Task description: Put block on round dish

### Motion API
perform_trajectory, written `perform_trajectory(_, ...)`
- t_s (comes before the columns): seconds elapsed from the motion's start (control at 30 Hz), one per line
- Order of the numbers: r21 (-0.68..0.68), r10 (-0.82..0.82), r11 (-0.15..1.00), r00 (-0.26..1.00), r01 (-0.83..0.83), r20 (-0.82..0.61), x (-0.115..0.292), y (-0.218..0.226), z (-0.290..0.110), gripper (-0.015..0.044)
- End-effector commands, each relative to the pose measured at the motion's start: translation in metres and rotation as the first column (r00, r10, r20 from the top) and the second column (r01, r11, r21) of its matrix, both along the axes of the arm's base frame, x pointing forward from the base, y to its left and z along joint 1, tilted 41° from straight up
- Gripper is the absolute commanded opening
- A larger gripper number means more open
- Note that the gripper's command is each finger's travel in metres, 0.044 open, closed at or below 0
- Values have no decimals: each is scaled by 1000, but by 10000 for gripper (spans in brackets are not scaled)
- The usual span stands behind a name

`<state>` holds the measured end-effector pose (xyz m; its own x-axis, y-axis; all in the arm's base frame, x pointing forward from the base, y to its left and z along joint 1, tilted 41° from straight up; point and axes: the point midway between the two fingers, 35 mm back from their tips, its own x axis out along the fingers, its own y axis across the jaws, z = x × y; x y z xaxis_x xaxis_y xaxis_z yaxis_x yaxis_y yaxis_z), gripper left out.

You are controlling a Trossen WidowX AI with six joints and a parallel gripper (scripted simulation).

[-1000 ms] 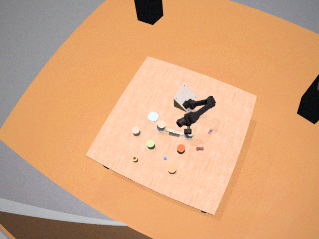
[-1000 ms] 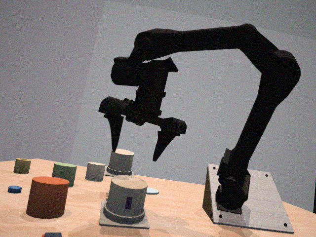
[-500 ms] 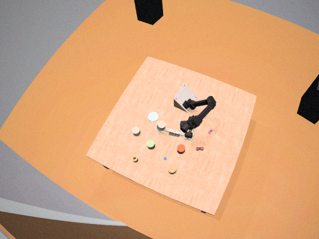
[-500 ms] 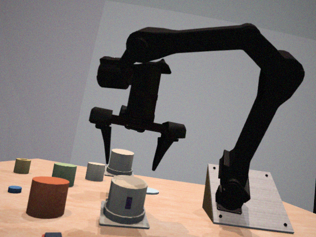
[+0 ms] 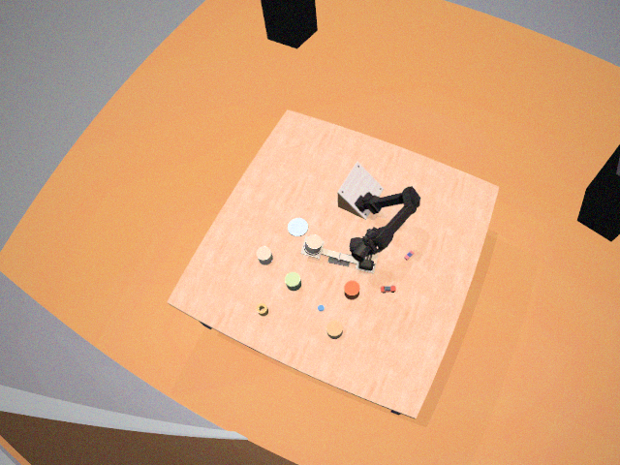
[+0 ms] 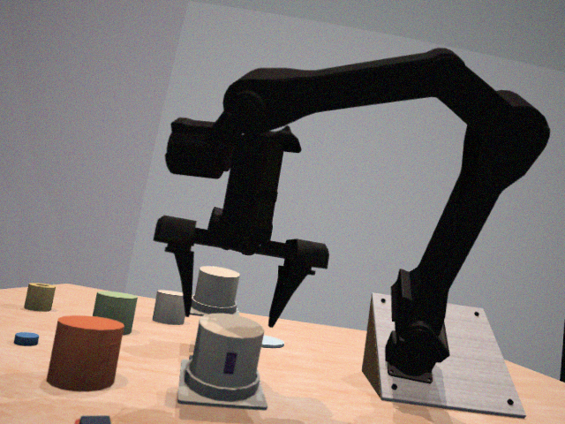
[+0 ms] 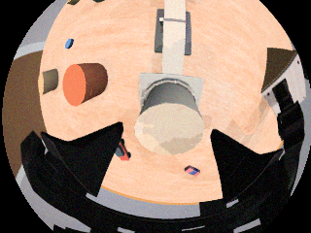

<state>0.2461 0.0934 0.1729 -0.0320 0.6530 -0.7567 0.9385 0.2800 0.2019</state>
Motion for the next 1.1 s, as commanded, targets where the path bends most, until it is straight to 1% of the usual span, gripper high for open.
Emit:
perform_trajectory(0.0, 2, -1, 1000, 1000, 1, -5, -1, 4, -5, 440)
perform_trajectory(0.87, 6, -1, 1000, 1000, 1, -4, -4, 31, -34, 440)
perform_trajectory(0.97, 6, -1, 1000, 1000, 1, -4, -4, 31, -34, 361)
perform_trajectory(1.07, 6, -1, 1000, 1000, 1, -4, -4, 31, -34, 341)
